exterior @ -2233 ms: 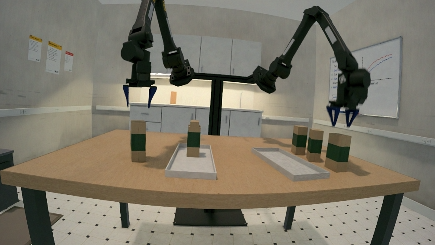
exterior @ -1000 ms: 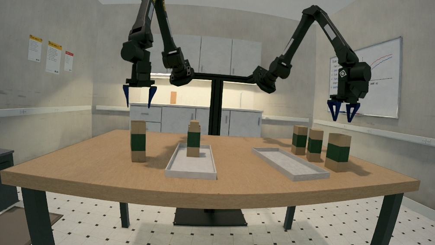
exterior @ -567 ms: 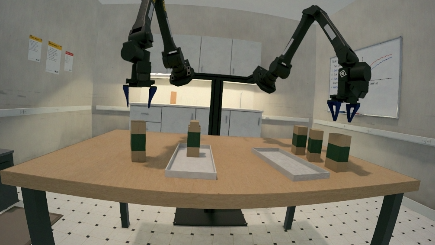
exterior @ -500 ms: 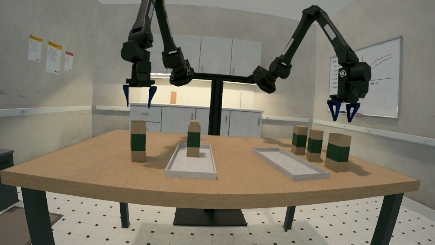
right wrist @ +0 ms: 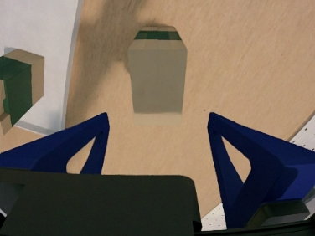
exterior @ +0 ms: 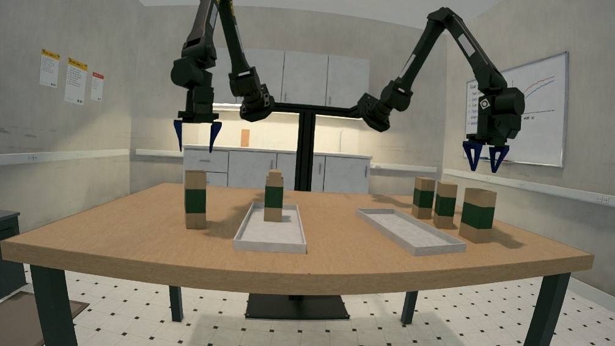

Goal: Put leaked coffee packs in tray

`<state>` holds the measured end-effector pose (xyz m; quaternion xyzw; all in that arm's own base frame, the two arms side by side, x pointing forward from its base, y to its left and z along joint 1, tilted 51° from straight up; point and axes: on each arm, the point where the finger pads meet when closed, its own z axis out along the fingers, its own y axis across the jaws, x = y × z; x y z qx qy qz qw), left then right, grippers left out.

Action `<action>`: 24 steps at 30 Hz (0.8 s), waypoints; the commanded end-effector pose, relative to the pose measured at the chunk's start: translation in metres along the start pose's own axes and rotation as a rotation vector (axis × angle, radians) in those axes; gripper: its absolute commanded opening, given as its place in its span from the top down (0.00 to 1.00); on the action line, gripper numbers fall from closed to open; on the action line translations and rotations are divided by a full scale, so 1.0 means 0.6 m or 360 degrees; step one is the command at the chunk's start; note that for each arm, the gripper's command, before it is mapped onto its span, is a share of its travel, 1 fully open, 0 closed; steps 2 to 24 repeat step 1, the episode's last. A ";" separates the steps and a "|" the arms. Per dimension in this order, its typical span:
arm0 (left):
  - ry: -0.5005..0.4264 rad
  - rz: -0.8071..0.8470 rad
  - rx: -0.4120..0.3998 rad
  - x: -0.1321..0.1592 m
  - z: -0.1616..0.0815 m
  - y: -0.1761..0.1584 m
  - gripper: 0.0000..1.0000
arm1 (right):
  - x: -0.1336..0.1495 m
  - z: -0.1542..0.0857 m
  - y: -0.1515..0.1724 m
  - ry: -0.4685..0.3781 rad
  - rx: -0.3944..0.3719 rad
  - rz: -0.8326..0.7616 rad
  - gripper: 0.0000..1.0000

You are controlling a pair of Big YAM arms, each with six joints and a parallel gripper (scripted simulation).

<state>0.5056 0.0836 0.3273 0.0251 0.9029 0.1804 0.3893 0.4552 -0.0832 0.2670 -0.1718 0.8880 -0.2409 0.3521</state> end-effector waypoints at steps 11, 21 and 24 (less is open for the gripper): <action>-0.0038 -0.0014 -0.0011 -0.017 -0.013 0.008 0.21 | -0.015 -0.013 -0.013 -0.0035 0.0023 0.0012 0.21; -0.0038 -0.0014 -0.0011 -0.017 -0.013 0.008 0.21 | -0.015 -0.013 -0.013 -0.0035 0.0023 0.0012 0.21; -0.0038 -0.0014 -0.0011 -0.017 -0.013 0.008 0.21 | -0.015 -0.013 -0.013 -0.0035 0.0023 0.0012 0.21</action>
